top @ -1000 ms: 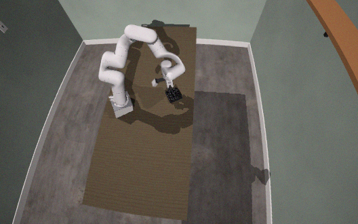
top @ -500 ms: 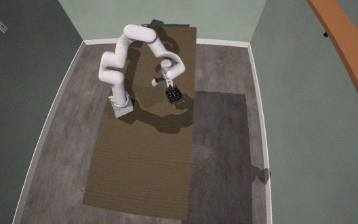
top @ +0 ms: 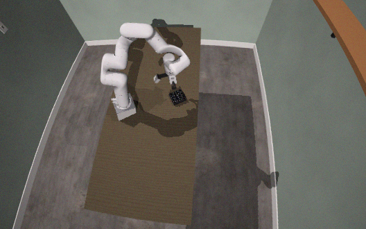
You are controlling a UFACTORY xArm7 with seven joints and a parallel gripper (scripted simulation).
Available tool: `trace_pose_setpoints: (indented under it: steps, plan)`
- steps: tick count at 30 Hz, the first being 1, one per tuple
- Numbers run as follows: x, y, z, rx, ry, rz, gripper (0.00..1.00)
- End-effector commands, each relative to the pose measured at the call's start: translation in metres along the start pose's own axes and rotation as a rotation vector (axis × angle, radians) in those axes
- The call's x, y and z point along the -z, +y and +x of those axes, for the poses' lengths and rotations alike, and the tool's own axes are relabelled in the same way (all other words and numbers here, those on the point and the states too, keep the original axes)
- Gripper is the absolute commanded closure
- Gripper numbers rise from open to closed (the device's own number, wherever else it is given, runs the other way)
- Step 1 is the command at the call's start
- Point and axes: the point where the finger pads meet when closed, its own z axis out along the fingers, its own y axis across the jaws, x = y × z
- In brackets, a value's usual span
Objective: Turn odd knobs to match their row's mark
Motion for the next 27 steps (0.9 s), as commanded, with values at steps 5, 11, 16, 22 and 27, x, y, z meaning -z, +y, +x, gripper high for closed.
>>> trace_pose_setpoints:
  steps: [5,11,16,22,27]
  plan:
    - [0.0415,0.0004,0.0001,0.0,-0.002,0.005,0.0]
    - [0.0426,0.0004,0.0001,0.0,-0.002,0.005,0.0]
    - [0.0426,0.0004,0.0001,0.0,-0.002,0.005,0.0]
    - [0.0426,0.0004,0.0001,0.0,-0.002,0.005,0.0]
    - [0.0426,0.0004,0.0001,0.0,-0.002,0.005,0.0]
